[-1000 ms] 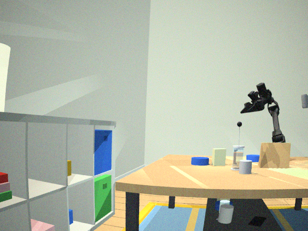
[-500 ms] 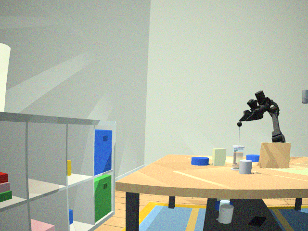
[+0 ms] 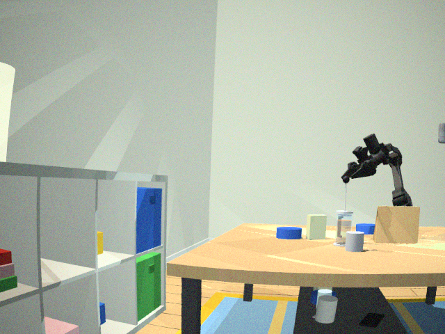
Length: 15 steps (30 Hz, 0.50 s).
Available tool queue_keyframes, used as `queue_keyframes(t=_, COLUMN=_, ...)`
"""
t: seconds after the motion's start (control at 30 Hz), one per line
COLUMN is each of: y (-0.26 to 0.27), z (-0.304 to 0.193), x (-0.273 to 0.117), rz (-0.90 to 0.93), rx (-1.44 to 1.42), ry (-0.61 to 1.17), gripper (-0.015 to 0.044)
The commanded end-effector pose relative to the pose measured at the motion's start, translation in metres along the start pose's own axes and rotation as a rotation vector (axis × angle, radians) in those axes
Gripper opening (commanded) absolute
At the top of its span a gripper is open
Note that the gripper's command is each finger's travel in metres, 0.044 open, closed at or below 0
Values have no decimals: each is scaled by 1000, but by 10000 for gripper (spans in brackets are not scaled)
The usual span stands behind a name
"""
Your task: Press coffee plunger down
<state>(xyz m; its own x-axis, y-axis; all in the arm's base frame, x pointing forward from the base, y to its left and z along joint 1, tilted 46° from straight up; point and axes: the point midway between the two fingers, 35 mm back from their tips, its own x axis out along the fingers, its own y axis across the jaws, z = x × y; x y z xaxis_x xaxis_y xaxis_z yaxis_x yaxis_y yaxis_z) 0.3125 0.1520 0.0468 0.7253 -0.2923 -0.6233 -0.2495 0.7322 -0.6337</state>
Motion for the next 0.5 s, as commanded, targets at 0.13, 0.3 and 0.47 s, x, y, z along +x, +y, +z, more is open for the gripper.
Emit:
queue_keyframes(t=0.13, y=0, z=-1, x=10, rz=4, rx=-6, ry=0, gripper=440)
queue_keyframes(t=0.3, y=0, z=-1, x=10, rz=4, rx=-6, ry=0, gripper=309)
queue_keyframes(t=0.47, y=0, z=-1, x=10, rz=4, rx=-6, ry=0, gripper=177)
